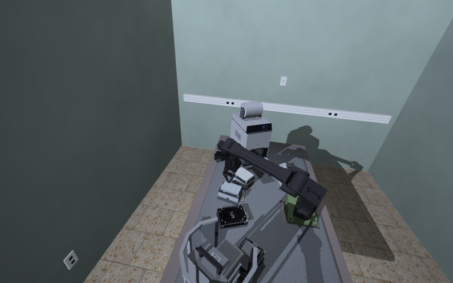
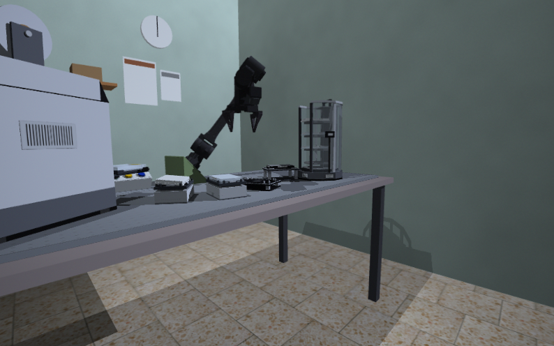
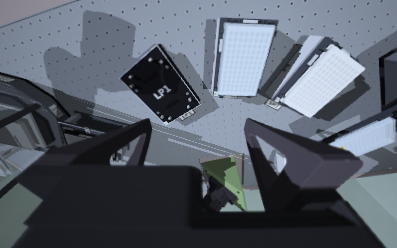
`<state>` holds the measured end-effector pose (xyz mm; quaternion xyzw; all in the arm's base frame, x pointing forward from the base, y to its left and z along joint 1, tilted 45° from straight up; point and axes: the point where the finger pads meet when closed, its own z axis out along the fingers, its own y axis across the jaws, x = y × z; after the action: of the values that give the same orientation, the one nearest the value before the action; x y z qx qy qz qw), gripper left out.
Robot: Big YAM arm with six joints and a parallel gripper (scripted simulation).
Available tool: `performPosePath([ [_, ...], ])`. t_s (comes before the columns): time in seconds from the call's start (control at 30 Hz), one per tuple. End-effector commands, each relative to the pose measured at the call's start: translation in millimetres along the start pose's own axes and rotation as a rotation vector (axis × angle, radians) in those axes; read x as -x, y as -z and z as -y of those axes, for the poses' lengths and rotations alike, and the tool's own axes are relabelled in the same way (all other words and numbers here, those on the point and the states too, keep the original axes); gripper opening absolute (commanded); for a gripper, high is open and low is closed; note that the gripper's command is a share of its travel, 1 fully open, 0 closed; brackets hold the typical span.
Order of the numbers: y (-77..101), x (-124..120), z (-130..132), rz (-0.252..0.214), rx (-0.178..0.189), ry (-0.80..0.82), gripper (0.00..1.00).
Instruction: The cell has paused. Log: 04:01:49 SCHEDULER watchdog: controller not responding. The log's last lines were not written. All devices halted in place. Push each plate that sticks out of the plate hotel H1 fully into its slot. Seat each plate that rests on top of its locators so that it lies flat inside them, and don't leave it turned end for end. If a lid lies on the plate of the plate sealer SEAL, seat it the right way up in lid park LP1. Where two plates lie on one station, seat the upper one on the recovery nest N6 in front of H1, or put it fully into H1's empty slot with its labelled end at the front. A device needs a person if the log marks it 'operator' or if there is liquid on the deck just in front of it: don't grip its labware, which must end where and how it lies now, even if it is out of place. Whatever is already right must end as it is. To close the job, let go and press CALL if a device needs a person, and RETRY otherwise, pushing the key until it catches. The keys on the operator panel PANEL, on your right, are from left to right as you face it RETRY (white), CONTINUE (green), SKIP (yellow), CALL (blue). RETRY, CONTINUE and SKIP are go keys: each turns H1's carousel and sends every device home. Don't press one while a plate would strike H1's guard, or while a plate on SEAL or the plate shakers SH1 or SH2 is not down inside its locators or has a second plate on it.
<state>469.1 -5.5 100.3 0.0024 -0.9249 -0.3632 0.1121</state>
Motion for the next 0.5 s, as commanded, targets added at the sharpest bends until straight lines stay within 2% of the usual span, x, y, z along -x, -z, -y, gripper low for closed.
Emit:
performPosePath([
  [0.0, 19.6, 18.3, 11.4, 0.046, -0.013, -0.012, 1.0],
  [0.47, 19.9, 24.2, 56.1, 0.049, -0.016, 0.011, 1.0],
])
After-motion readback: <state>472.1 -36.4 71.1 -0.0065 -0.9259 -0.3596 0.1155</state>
